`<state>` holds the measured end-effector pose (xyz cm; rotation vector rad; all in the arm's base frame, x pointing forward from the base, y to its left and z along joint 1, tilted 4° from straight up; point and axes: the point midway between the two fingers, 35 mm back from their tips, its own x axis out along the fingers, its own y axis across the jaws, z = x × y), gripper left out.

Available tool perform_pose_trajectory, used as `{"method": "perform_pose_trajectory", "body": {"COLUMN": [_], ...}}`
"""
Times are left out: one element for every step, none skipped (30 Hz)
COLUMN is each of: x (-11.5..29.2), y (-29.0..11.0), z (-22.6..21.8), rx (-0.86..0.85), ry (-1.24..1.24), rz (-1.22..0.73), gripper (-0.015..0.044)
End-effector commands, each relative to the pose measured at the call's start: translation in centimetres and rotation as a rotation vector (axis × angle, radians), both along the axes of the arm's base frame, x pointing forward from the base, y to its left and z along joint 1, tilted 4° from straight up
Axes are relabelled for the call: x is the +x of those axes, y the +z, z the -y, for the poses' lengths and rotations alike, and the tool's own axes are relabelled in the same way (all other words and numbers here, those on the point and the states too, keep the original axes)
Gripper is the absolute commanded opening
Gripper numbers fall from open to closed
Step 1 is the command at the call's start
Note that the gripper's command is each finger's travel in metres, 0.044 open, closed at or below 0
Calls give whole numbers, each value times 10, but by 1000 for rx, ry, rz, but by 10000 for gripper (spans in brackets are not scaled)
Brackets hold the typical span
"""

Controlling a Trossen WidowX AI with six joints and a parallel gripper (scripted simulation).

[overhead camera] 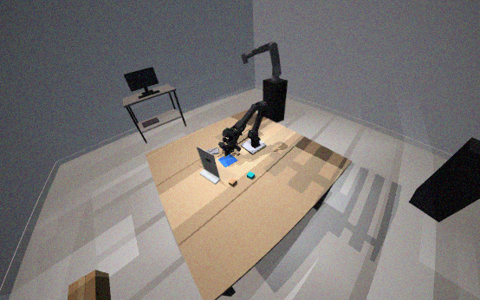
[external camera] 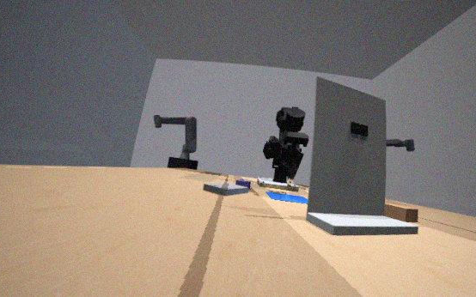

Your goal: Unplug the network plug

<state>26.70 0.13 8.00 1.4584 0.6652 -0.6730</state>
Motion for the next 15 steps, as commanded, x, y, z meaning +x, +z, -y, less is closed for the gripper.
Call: {"method": "perform_pose_trajectory", "body": {"x": [-1,-1,-1,-1,-1,-1,-1,-1,-1,-1,-1,-2,-2,-2,-2], "y": [-11,-12,-14,-16,-17,-19,-21,-22,-24,-25,-27,-29,-30,-31,-32], "z": [0,0,0,0,0,0,0,0,0,0,0,0,0,0,0], "rx": [-2,-2,-2,-1,-1,-1,-1,0,0,0,0,1,1,1,1], "ry": [4,4,4,4,4,4,4,4,4,4,4,4,4,4,4], "rz": [-9,-9,-9,-9,-9,-9,-9,-10,-10,-10,-10,-10,-10,-10,-10], "gripper": [0,0,0,0,0,0,0,0,0,0,0,0,0,0,0]}}
